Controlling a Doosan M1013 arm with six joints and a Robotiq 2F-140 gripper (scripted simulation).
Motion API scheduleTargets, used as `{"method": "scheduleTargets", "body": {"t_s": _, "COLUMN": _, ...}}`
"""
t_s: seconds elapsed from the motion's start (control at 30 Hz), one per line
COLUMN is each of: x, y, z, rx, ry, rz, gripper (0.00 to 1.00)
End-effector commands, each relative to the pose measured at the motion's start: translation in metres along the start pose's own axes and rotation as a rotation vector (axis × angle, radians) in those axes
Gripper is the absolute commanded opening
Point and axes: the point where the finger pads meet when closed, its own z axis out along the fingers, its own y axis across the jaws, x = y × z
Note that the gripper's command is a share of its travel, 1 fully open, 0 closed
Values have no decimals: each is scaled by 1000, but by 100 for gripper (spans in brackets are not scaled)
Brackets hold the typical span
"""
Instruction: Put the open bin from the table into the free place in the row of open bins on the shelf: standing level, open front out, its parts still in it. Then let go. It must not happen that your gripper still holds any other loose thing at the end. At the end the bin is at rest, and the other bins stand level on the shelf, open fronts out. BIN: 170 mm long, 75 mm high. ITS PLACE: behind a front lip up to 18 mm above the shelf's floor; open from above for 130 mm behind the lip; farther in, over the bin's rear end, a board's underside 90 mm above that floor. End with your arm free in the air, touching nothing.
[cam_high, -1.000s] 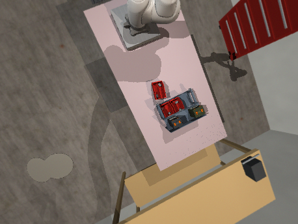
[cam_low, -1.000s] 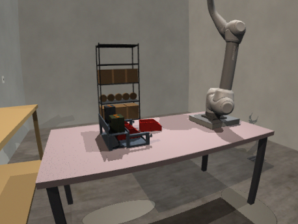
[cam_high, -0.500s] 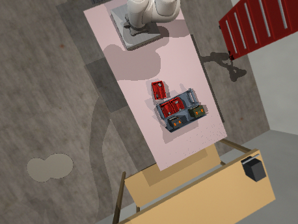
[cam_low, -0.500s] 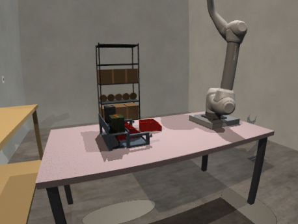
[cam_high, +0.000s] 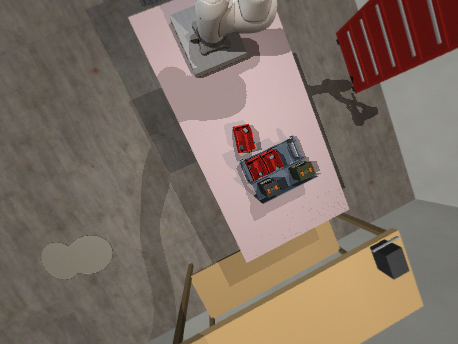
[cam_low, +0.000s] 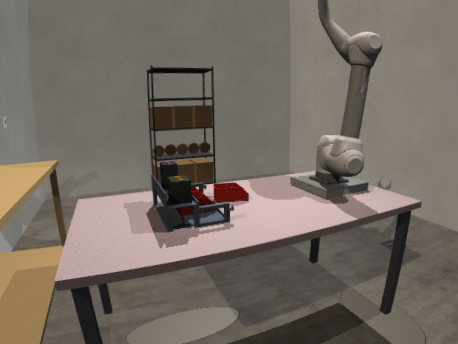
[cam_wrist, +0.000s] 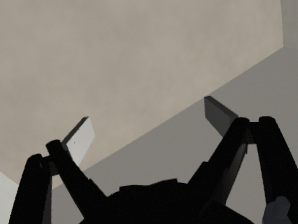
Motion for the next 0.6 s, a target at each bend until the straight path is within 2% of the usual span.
{"method": "scheduleTargets", "body": {"t_s": 0.0, "x": 3, "y": 9, "z": -5, "rx": -33, "ry": -1, "rz": -2, "gripper": 100}}
{"method": "scheduleTargets", "body": {"t_s": 0.07, "x": 3, "y": 9, "z": -5, "rx": -33, "ry": -1, "rz": -2, "gripper": 100}}
{"method": "scheduleTargets", "body": {"t_s": 0.57, "x": 19, "y": 58, "z": -45, "rx": -225, "ry": -3, "rz": -12, "gripper": 100}}
